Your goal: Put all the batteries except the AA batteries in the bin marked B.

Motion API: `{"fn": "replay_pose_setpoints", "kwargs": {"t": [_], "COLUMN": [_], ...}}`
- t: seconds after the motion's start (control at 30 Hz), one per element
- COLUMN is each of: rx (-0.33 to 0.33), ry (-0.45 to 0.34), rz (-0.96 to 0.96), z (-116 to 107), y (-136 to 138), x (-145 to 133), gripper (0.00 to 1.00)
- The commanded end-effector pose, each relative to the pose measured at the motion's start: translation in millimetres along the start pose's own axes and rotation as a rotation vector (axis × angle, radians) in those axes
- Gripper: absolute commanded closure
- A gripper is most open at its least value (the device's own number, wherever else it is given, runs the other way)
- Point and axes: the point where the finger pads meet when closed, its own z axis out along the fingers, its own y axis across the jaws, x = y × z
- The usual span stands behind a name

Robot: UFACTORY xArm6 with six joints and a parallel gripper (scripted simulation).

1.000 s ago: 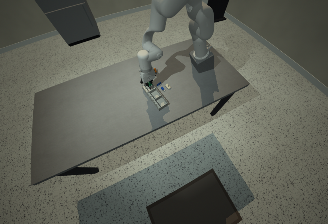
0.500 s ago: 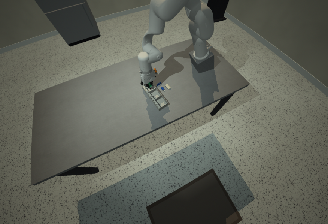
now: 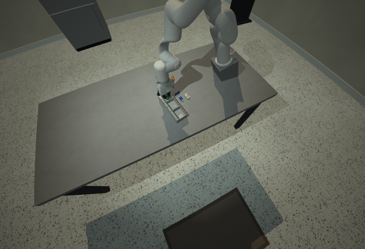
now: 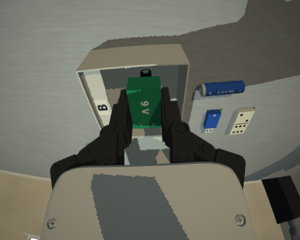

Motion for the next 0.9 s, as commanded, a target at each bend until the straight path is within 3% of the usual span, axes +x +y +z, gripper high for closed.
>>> {"fn": "replay_pose_setpoints", "kwargs": {"t": [0.0,0.13,0.17,0.87], "rx": [0.003,0.003,0.003,0.003], "ry": [0.0,0.0,0.0,0.0], "rz": [0.0,0.0,0.0,0.0], "z": [-0.7,-0.7,-0.7,-6.0], "y": [-1.3,-1.1,-1.1,-1.1], "x": [0.1,0.1,0.1,0.0], "gripper": [1.0,1.0,0.67,0.67]}}
